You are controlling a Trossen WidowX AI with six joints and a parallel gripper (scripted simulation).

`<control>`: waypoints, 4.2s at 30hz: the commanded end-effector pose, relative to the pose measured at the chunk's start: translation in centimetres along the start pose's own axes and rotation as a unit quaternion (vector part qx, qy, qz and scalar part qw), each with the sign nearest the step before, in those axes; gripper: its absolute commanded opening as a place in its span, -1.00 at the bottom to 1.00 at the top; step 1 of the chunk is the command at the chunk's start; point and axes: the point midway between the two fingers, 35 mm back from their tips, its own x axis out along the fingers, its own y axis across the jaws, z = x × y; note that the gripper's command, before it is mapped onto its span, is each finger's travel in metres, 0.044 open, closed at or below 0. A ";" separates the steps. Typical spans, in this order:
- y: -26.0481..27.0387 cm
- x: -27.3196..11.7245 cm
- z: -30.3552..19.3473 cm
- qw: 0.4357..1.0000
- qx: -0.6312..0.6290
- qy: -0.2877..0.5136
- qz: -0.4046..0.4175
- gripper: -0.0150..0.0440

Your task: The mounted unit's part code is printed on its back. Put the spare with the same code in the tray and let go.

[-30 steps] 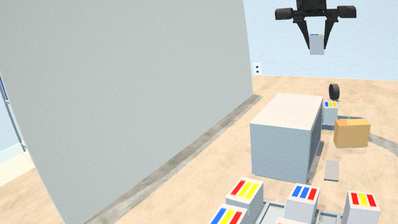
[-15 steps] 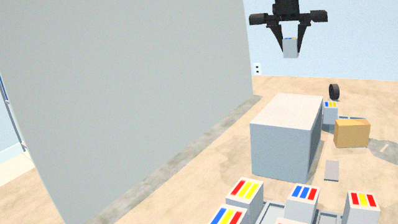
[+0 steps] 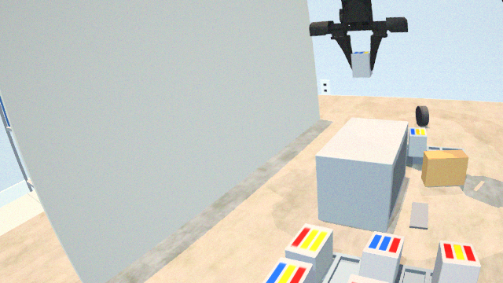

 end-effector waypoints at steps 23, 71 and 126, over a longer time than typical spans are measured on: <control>0.4 1.8 0.2 1.000 0.002 0.002 0.000 -0.49; 0.7 5.1 0.4 1.000 0.002 0.002 0.000 -0.49; 0.7 8.8 0.4 1.000 0.002 0.002 0.000 -0.49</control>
